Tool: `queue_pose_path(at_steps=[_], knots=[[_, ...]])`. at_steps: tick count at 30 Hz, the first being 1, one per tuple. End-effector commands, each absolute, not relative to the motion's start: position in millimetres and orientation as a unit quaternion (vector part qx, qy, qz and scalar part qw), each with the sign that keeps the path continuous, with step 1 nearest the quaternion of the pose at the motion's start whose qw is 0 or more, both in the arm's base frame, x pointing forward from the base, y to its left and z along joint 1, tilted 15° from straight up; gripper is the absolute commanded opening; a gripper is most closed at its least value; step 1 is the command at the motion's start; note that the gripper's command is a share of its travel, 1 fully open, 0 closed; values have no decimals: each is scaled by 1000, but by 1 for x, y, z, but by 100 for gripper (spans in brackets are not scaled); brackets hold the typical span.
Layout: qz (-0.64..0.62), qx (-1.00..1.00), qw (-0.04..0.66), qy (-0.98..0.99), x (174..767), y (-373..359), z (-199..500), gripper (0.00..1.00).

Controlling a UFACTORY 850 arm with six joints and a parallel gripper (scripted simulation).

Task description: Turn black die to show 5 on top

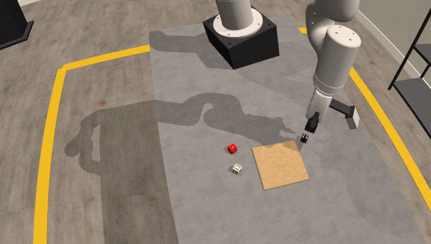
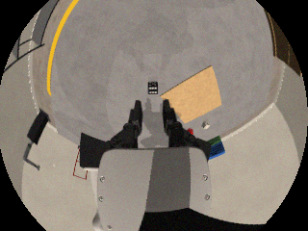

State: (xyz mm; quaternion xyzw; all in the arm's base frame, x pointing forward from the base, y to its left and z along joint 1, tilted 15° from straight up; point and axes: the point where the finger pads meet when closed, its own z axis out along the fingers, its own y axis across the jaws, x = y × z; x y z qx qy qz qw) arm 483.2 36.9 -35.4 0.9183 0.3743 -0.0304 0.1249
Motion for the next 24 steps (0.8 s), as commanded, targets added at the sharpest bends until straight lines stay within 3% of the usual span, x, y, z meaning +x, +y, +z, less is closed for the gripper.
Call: queue_pose_path(at_steps=[1,24], knots=[[-30,918,125,374,484,36,-38,36],[-30,918,125,374,486,30,-64,36]])
